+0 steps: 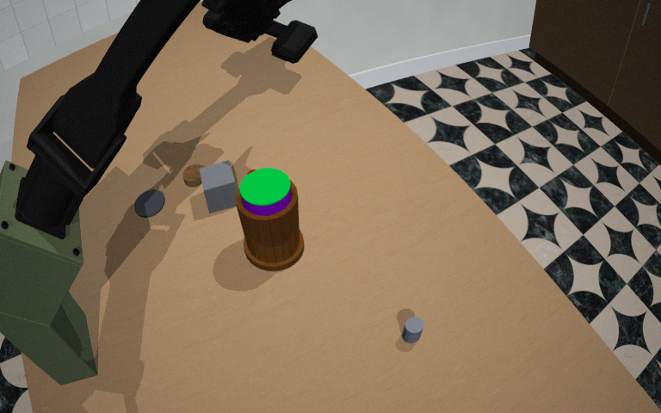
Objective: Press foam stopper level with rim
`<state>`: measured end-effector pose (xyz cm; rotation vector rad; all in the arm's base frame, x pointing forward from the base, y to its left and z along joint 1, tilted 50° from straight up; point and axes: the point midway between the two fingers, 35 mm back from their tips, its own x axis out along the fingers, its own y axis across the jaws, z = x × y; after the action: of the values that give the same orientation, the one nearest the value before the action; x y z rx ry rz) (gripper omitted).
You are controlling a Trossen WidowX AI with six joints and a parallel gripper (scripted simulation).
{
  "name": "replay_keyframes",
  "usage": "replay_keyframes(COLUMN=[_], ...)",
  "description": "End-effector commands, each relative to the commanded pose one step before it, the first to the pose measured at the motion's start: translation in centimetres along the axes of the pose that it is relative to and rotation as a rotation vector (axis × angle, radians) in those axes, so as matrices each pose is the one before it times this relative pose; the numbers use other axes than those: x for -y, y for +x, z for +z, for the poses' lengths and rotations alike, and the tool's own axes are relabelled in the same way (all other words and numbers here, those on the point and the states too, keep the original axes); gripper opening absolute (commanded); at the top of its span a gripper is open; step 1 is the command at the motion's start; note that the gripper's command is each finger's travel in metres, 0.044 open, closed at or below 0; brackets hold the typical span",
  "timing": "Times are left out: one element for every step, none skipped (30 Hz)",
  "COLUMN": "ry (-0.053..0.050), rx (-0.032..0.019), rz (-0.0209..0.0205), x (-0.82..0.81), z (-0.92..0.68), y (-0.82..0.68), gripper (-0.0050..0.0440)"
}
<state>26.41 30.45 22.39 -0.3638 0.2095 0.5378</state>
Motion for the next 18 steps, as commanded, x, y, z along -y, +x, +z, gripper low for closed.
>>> replay_keyframes(ry=[0.0110,0.0000,0.0000,0.0000,0.0000,0.0000,0.0000,0.0000,0.0000,0.0000,0.0000,0.0000,0.0000,0.0000,0.0000,0.0000,0.0000,-0.0001], rx=[0.02064,0.00000,0.00000,0.00000,0.00000,0.00000,0.00000,0.00000,0.00000,0.00000,0.00000,0.00000,0.00000,0.00000,0.00000,0.00000,0.00000,-0.00162], rz=[-0.00163,0.00000,0.00000,0.00000,0.00000,0.00000,0.00000,0.00000,0.00000,0.00000,0.00000,0.00000,0.00000,0.00000,0.00000,0.00000,0.00000,-0.00085], x=[0.253,0.000,0.000,0.000,0.000,0.000,0.000,0.000,0.000,0.000,0.000,0.000,0.000,0.000,0.000,0.000,0.000,0.073], z=[0.810,0.000,0.000,0.000,0.000,0.000,0.000,0.000,0.000,0.000,0.000,0.000,0.000,0.000,0.000,0.000,0.000,-0.039], y=[-0.358,0.000,0.000,0.000,0.000,0.000,0.000,0.000,0.000,0.000,0.000,0.000,0.000,0.000,0.000,0.000,0.000,-0.020], gripper=[0.0400,0.0400,0.0400,0.0400,0.0400,0.0400,0.0400,0.0400,0.0400,0.0400,0.0400,0.0400,0.0400,0.0400,0.0400,0.0400,0.0400,0.0376])
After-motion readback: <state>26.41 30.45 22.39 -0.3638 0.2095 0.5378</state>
